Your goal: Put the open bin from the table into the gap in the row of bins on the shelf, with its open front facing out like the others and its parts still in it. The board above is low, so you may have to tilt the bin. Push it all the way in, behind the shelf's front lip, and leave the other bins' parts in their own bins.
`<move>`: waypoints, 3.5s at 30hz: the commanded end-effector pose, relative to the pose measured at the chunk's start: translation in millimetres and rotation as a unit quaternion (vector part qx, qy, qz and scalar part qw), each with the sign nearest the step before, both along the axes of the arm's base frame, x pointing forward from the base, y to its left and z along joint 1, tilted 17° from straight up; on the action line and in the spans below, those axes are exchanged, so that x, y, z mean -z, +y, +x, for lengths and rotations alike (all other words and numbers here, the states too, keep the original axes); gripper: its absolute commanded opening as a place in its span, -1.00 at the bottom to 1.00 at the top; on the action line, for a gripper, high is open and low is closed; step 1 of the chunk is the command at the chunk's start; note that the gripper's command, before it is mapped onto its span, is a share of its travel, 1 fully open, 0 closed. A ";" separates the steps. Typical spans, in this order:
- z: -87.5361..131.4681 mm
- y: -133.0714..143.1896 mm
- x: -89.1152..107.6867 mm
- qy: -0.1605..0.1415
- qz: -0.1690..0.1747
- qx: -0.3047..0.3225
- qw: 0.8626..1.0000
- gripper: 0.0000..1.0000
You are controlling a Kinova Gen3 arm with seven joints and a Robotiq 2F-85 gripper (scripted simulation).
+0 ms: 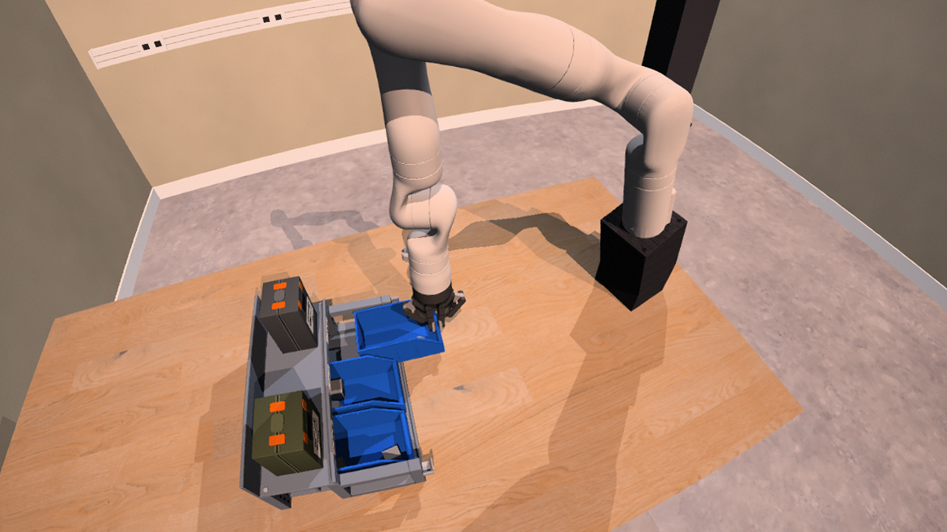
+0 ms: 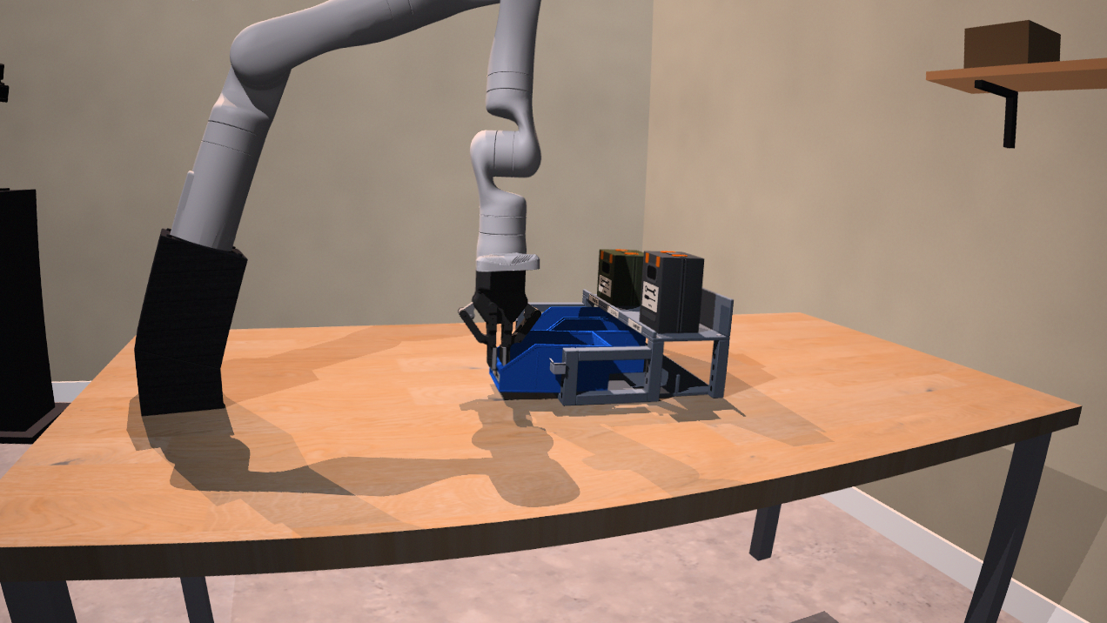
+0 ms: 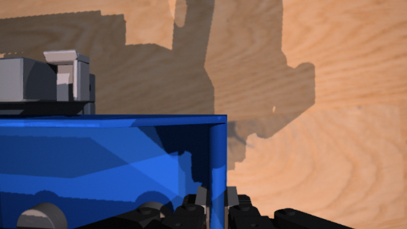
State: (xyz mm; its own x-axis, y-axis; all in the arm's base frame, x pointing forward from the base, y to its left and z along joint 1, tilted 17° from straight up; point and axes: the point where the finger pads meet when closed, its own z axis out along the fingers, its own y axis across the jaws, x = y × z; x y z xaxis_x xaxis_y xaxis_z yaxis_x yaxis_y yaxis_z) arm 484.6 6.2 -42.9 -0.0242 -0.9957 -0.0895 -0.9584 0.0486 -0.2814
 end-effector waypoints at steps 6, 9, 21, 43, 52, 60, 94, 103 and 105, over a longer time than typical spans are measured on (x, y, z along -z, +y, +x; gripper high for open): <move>5.7 0.7 -2.6 0.000 0.000 -0.001 1.000 -0.80; 5.7 0.7 -2.6 0.000 0.000 -0.001 1.000 -0.80; 14.8 0.7 -5.1 0.000 0.000 -0.001 1.000 -0.80; 23.7 0.4 -7.5 0.000 0.000 -0.001 1.000 -0.80; 32.5 0.1 -10.0 0.000 0.000 -0.001 1.000 -0.80; 32.5 0.1 -10.0 0.000 0.000 -0.001 1.000 -0.80; 50.6 -0.6 -15.4 0.000 0.000 -0.001 1.000 -0.80; 59.5 -1.4 -18.0 0.000 0.000 -0.001 1.000 -0.80; 59.5 -1.4 -18.0 0.000 0.000 -0.001 1.000 -0.80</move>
